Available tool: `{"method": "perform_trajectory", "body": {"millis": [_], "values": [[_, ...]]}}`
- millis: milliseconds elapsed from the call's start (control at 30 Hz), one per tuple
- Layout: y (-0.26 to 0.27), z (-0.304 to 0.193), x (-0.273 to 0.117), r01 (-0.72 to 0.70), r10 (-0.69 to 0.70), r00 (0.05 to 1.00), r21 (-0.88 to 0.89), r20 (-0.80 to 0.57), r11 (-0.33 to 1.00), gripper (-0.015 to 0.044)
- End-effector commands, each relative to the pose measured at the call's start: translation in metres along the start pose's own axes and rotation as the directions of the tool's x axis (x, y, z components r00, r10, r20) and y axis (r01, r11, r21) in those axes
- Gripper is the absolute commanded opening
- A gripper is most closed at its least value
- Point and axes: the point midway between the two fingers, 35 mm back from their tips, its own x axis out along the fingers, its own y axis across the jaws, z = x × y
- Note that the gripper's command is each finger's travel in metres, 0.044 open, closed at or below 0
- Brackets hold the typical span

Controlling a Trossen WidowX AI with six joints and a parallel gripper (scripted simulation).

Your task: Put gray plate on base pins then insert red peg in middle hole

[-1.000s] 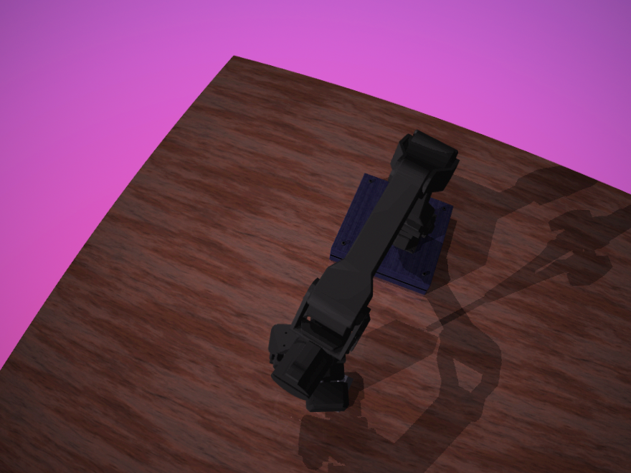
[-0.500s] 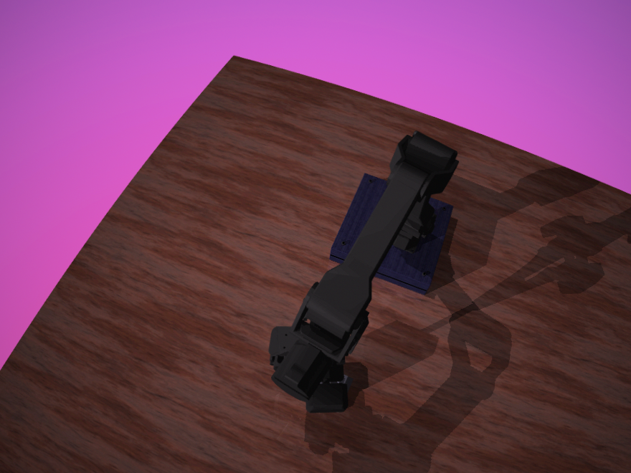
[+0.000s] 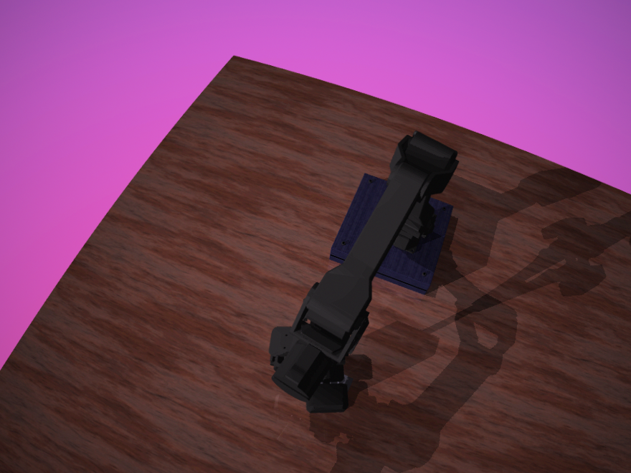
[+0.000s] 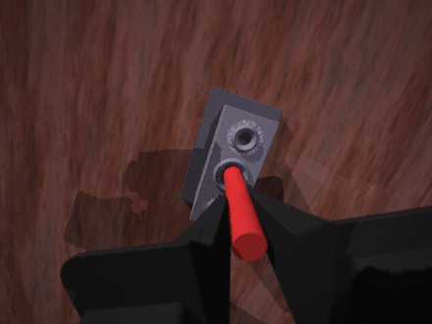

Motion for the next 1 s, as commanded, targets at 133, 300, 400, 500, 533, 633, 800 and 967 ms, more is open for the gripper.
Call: {"method": "perform_trajectory", "body": {"millis": [133, 300, 400, 500, 533, 633, 800, 967], "values": [[0.0003, -0.0002, 0.0013, 0.0, 0.0, 1.0, 0.001, 0.0, 1.0, 0.0], [0.0001, 0.0001, 0.0018, 0.0, 0.0, 1.0, 0.001, 0.0, 1.0, 0.0], [0.0001, 0.0002, 0.0019, 0.0, 0.0, 1.0, 0.001, 0.0, 1.0, 0.0], [0.0001, 0.0002, 0.0019, 0.0, 0.0, 1.0, 0.001, 0.0, 1.0, 0.0], [0.0, 0.0003, 0.002, 0.0, 0.0, 1.0, 0.001, 0.0, 1.0, 0.0], [0.0001, -0.0001, 0.001, -0.001, 0.001, 1.0, 0.0, 0.001, 1.0, 0.0], [0.0001, -0.0001, 0.001, -0.001, 0.001, 1.0, 0.0, 0.001, 1.0, 0.0], [0.0001, -0.0001, 0.001, -0.001, 0.001, 1.0, 0.0, 0.001, 1.0, 0.0131]]}}
